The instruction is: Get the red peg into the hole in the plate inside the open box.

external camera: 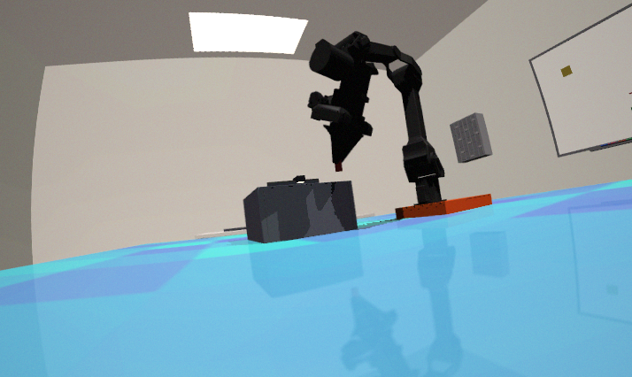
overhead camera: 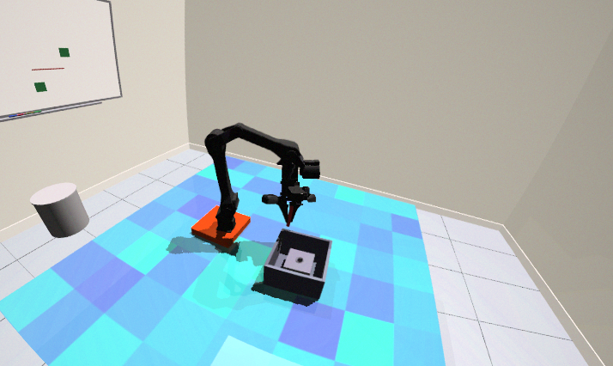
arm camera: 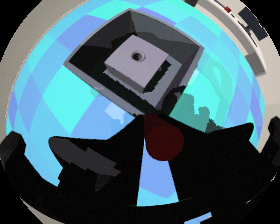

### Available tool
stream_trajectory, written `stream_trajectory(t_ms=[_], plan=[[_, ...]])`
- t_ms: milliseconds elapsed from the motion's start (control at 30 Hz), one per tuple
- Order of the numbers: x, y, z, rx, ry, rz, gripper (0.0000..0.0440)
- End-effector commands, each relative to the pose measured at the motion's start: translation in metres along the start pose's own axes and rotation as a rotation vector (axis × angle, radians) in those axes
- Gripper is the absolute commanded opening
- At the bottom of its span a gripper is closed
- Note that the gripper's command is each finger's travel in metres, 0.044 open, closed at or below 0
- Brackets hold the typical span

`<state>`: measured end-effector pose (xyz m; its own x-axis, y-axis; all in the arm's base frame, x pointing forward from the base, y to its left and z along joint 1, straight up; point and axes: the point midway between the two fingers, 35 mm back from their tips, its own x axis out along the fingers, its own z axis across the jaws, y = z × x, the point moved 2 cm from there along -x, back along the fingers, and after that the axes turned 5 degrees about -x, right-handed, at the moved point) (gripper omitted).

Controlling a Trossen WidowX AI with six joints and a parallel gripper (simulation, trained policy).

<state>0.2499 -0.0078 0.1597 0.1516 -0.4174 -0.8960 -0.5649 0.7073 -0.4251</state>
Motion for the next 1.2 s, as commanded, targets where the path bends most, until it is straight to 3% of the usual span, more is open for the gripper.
stream_trajectory(t_ms=[0, 467, 1000, 1067, 1167], plan=[[0.006, -0.015, -0.001, 0.026, 0.007, -0.013, 0.0], [0.045, -0.066, -0.005, 0.059, 0.009, -0.009, 0.0], [0.095, -0.089, -0.001, -0.062, -0.046, 0.056, 0.0], [0.1, -0.087, -0.001, -0.086, -0.052, 0.073, 0.0011], [0.109, -0.083, 0.0, -0.117, -0.059, 0.101, 0.0069]])
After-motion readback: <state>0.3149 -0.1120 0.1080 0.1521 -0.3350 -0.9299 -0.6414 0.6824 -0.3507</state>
